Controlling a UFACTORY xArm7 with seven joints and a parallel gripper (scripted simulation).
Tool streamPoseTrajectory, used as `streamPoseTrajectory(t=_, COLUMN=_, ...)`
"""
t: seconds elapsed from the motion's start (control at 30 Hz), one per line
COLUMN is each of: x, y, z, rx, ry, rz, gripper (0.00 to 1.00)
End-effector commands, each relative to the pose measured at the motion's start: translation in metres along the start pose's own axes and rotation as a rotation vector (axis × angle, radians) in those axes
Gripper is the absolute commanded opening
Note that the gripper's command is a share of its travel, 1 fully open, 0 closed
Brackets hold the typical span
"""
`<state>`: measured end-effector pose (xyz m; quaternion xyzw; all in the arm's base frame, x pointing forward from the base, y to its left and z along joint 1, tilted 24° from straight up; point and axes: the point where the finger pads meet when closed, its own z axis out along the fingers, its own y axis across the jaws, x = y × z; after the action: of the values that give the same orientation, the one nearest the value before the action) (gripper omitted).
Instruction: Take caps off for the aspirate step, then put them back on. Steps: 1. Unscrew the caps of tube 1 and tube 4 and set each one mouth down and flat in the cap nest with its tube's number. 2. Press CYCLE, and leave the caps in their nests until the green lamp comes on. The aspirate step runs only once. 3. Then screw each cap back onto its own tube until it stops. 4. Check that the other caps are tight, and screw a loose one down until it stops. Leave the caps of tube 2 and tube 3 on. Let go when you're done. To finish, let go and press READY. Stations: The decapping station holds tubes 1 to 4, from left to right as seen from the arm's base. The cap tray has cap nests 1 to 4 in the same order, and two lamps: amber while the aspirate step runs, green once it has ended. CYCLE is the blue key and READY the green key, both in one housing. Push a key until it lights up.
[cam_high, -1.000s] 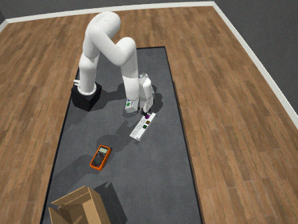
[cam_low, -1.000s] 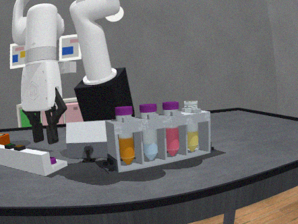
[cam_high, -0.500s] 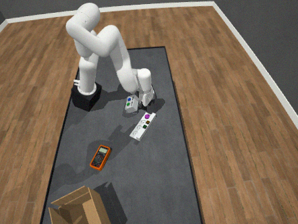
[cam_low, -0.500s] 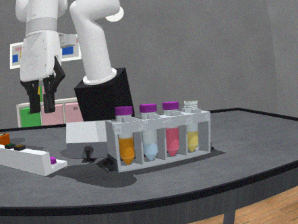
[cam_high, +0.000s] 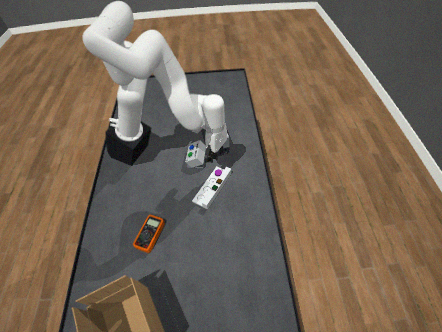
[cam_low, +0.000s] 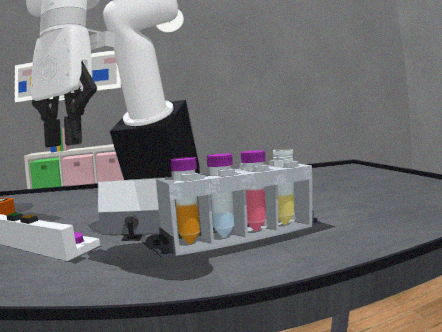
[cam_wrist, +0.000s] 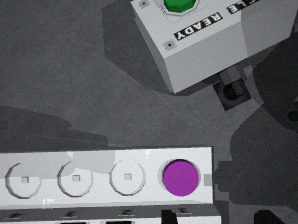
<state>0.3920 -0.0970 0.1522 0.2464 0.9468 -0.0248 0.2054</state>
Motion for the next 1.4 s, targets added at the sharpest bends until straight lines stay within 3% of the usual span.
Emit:
streamPoseTrajectory(t=0.0, x=0.008, y=0.021, z=-0.002, rx=-0.001, ry=-0.006, rz=0.218, gripper=0.46)
streamPoseTrajectory(t=1.0, x=0.059, y=0.127, z=-0.002, rx=-0.008, ry=0.003, rz=1.377, gripper=0.46)
streamPoseTrajectory(t=1.07, x=0.059, y=0.127, z=-0.002, rx=-0.008, ry=0.003, rz=1.377, gripper=0.46)
streamPoseTrajectory(t=1.13, x=0.066, y=0.143, z=-0.002, rx=-0.008, ry=0.003, rz=1.517, gripper=0.46)
streamPoseTrajectory(t=1.23, x=0.075, y=0.160, z=-0.002, rx=-0.005, ry=-0.003, rz=1.534, gripper=0.46)
streamPoseTrajectory(t=1.37, x=0.075, y=0.160, z=-0.002, rx=-0.005, ry=-0.003, rz=1.534, gripper=0.46)
